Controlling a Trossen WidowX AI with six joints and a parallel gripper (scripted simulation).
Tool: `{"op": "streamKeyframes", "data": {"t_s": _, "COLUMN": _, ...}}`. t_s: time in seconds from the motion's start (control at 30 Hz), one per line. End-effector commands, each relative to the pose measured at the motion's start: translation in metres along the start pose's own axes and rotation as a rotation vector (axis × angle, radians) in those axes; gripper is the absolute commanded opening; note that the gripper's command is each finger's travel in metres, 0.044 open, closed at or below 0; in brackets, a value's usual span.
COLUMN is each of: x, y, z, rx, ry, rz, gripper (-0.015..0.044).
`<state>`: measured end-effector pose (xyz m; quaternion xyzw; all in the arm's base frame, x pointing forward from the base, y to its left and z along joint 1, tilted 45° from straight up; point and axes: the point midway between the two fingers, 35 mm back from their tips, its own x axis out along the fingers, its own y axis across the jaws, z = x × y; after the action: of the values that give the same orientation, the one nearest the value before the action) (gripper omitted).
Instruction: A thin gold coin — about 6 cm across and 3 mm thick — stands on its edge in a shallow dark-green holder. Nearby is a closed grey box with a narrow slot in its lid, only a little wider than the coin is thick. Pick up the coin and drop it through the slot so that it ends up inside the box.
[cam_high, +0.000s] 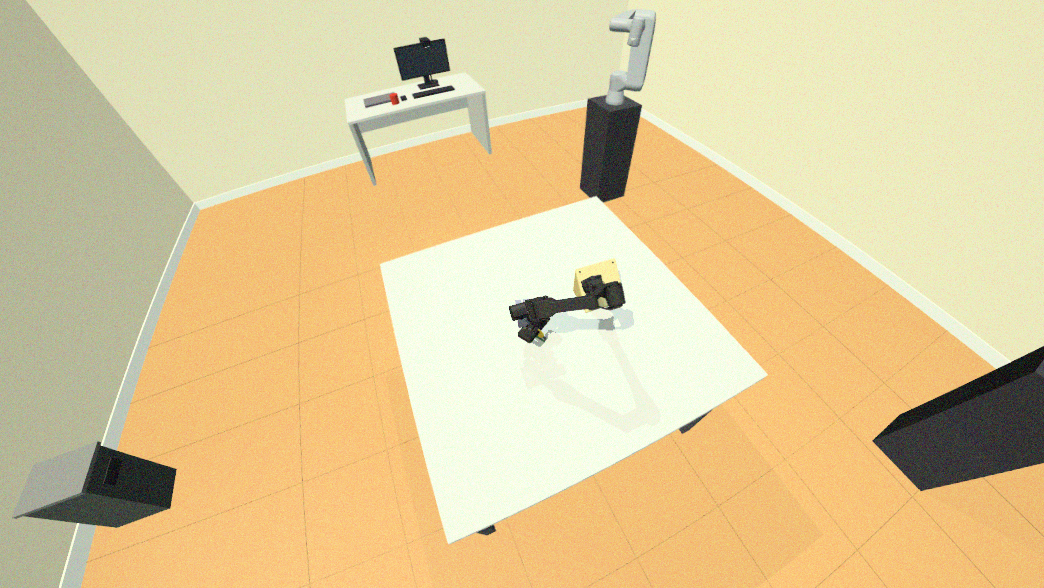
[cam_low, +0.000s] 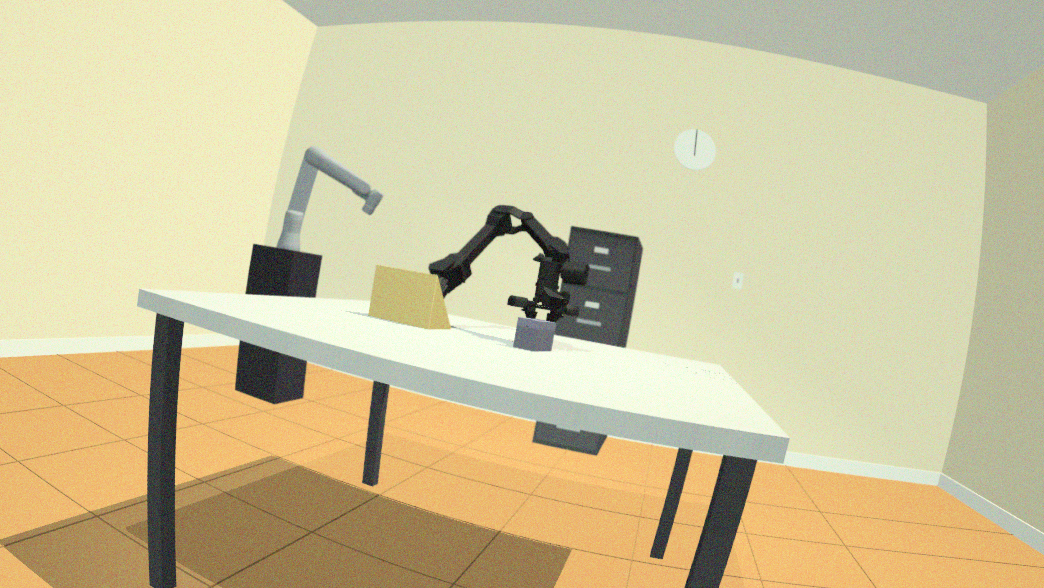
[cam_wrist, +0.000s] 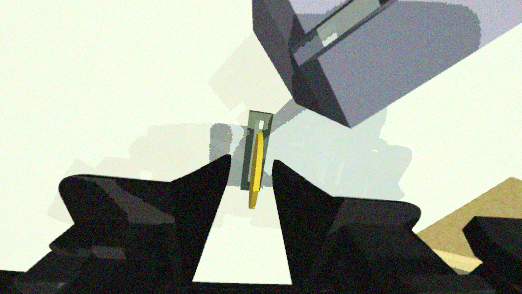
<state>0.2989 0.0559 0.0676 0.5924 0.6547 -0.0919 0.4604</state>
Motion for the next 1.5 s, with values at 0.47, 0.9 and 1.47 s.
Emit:
{"op": "streamKeyframes", "data": {"t_s": 0.47, "x": 0.013, "y": -0.002, "z": -0.003, "rx": 0.007, "ry": 0.013, "rz": -0.004, "gripper": 0.0000}}
{"op": "streamKeyframes", "data": {"t_s": 0.9, "x": 0.000, "y": -0.001, "z": 0.000, "rx": 0.007, "ry": 0.010, "rz": -0.006, "gripper": 0.0000}}
{"op": "streamKeyframes", "data": {"t_s": 1.47, "x": -0.042, "y": 0.000, "z": 0.003, "rx": 0.007, "ry": 0.006, "rz": -0.009, "gripper": 0.0000}}
